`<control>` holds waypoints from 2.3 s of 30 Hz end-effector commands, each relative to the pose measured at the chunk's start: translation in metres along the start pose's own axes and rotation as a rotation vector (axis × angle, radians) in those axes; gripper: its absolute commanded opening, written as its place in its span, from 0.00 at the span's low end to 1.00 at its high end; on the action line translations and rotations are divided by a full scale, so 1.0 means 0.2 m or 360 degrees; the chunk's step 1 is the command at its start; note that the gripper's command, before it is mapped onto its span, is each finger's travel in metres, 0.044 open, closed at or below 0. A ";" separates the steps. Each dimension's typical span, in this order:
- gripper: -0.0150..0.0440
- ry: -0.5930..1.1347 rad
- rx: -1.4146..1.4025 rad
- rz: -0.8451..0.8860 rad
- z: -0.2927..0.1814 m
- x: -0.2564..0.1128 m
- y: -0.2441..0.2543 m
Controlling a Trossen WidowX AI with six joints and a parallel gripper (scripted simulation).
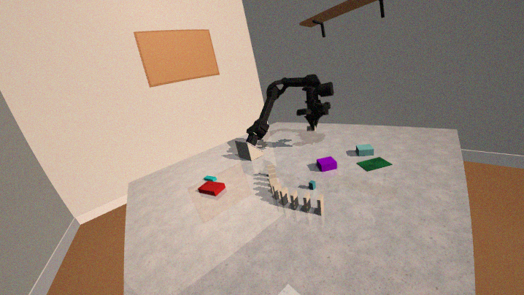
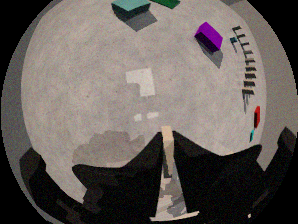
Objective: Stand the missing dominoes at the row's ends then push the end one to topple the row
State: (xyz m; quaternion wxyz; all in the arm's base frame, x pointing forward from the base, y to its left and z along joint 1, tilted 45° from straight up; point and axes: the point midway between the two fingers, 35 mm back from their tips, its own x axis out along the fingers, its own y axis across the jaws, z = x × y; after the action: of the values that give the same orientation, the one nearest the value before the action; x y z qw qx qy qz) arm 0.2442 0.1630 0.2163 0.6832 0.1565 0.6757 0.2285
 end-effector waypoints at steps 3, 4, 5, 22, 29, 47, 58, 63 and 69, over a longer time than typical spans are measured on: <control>0.29 -0.0144 -0.0069 -0.0171 0.01 0.07 -0.02; 0.29 -0.0173 -0.0080 -0.0198 0.01 0.08 -0.02; 0.29 -0.0204 -0.0091 -0.0223 0.02 0.09 -0.02; 0.29 -0.0840 -0.0187 -0.0480 0.08 0.18 0.02; 0.29 -0.1139 -0.0169 -0.0479 0.08 0.17 0.06; 0.29 -0.1876 0.0064 -0.0214 -0.02 0.08 0.15; 0.29 -0.2228 0.0339 0.0081 -0.14 -0.01 0.13; 0.29 -0.2304 0.0428 0.0167 -0.18 -0.03 0.11; 0.29 -0.2304 0.0428 0.0167 -0.18 -0.03 0.11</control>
State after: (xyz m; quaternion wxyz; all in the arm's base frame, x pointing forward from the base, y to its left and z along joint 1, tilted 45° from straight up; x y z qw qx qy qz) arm 0.2070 0.1763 0.2317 0.9224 0.3790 0.0717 0.0171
